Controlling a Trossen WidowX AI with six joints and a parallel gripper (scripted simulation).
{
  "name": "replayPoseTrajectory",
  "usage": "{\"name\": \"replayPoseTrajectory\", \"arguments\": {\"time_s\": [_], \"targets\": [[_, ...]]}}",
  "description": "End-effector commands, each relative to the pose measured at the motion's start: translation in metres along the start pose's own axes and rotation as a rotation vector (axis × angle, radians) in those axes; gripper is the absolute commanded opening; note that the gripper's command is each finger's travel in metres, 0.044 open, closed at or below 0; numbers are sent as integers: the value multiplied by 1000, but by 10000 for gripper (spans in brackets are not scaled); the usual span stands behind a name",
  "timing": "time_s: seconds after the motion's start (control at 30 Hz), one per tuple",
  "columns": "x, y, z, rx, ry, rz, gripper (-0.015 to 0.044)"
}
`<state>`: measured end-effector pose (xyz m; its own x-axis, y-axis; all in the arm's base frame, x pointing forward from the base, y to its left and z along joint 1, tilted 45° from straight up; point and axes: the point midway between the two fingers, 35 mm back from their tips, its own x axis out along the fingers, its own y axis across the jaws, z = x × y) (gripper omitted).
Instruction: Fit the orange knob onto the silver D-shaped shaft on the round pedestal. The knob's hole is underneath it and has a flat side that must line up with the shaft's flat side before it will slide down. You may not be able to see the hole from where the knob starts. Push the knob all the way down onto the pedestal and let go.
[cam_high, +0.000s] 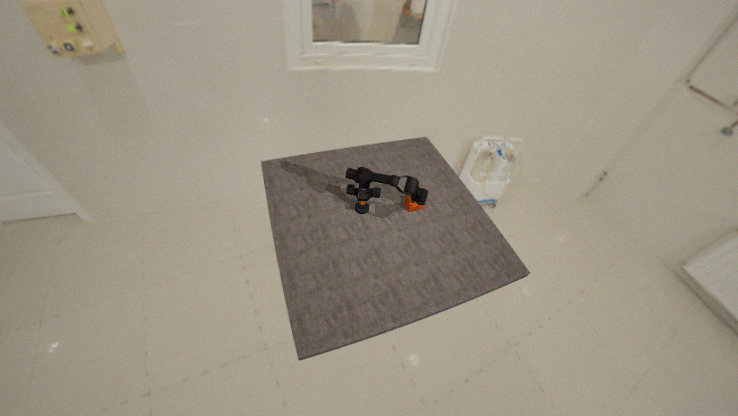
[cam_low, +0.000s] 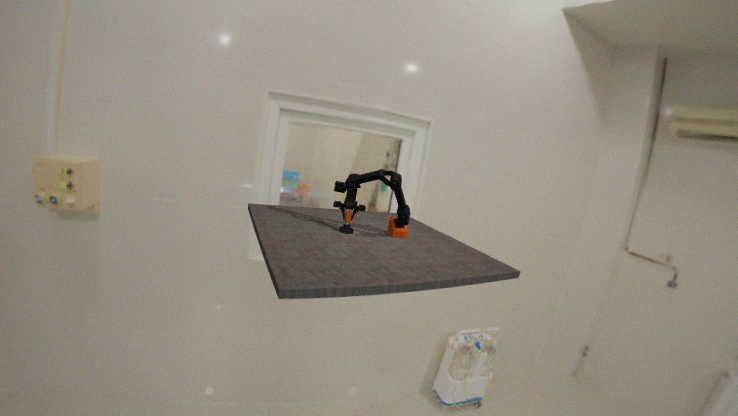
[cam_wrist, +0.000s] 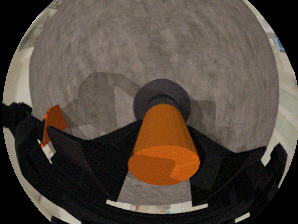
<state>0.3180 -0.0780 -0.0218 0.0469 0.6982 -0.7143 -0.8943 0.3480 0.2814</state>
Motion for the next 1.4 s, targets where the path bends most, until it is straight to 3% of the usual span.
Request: {"name": "replayPoseTrajectory", "arguments": {"time_s": [0.0,0.37,1.37], "targets": [[-3,0,0,2,-2,-4,0],[-5,1,-2,-207,-1,-4,0],[-5,1,1,-294,-1,-4,0]]}}
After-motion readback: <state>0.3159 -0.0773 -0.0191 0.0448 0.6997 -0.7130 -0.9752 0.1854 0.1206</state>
